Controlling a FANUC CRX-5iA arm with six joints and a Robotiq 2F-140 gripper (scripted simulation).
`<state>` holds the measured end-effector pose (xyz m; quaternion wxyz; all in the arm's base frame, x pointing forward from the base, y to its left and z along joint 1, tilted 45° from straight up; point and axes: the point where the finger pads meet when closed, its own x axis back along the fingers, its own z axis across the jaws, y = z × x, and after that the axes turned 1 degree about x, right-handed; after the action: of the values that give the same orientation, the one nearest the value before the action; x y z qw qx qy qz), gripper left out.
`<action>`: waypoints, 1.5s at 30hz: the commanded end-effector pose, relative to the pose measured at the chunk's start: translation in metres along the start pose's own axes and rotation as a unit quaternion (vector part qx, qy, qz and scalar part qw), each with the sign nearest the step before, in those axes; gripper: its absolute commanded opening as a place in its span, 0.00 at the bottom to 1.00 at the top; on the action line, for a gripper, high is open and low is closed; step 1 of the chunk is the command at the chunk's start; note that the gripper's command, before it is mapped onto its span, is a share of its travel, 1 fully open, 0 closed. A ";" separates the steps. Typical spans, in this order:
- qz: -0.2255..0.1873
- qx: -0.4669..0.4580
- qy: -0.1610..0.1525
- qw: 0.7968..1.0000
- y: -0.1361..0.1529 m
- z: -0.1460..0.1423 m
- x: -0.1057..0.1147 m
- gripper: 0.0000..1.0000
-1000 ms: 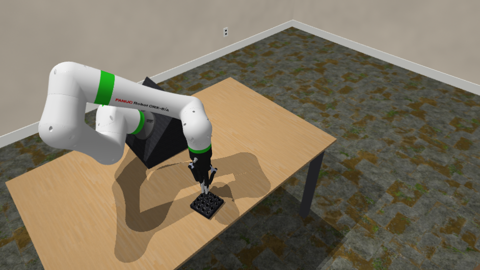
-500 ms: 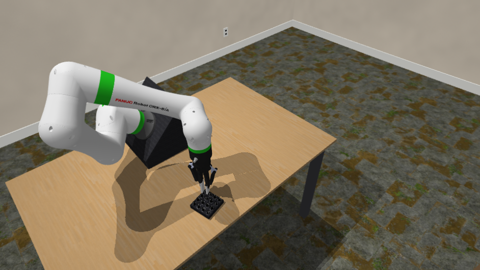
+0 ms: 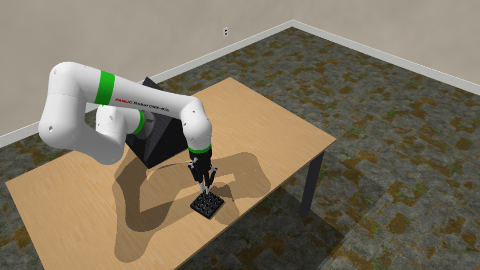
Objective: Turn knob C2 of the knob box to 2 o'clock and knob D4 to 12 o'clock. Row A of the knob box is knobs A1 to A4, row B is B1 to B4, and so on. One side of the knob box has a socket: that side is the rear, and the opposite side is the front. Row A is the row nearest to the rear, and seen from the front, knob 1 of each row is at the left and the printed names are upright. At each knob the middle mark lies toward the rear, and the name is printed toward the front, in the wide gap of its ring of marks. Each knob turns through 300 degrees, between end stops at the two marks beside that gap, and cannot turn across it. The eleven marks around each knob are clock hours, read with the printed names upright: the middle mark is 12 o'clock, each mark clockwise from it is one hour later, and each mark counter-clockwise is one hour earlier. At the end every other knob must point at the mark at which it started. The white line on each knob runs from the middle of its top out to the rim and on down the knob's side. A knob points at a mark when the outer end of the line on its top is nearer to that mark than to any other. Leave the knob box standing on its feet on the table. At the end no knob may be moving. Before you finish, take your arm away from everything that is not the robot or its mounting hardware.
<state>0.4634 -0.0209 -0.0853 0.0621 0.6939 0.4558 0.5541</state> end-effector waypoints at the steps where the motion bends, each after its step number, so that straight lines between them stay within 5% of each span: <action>1: 0.000 0.000 0.000 1.000 0.000 0.000 0.000 0.12; 26: 0.000 0.000 0.000 1.000 0.000 0.000 0.037 0.12; 41: 0.000 0.000 0.000 1.000 0.000 0.000 0.038 0.12; 42: 0.000 0.000 0.000 1.000 0.000 0.000 0.038 1.00; 45: 0.000 0.000 0.000 1.000 0.000 0.000 0.040 1.00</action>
<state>0.4623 0.0062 -0.0578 0.0621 0.6939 0.4558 0.5541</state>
